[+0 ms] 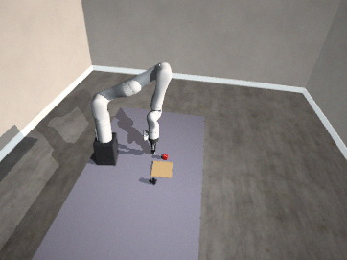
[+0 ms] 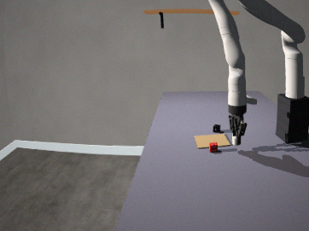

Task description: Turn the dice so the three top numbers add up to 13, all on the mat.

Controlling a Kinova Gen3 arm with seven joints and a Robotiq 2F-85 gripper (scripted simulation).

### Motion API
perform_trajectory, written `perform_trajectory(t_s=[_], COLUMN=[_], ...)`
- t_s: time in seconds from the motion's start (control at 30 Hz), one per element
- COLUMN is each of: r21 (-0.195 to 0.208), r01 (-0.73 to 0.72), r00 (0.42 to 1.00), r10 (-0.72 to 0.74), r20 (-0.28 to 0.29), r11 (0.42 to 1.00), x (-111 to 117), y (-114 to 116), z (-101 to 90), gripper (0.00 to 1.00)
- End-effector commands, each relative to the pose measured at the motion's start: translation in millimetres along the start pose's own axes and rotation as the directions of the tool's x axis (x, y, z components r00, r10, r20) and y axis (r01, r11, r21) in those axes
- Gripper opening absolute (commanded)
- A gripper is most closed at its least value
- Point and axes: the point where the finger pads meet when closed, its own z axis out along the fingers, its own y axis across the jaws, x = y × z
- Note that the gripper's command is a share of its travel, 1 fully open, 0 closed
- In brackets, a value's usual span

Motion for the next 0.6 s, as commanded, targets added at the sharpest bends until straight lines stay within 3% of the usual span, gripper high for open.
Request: perform_trajectory(t_s=[0.0,0.27,0.57], r21=[0.002,0.002,0.002], r01=[0.006,0.006,0.006], r00=[1.000,1.000,1.000], r10=[-0.006,-0.006,-0.006], r20=[0.020,0.020,0.020], r11=[1.000,1.000,1.000], x=[-8.1,-7.3,-7.1], y=[0.9,1.0,1.0], z=[-20.8,-62.4,-70.3], gripper=[0.26,0.26,0.26])
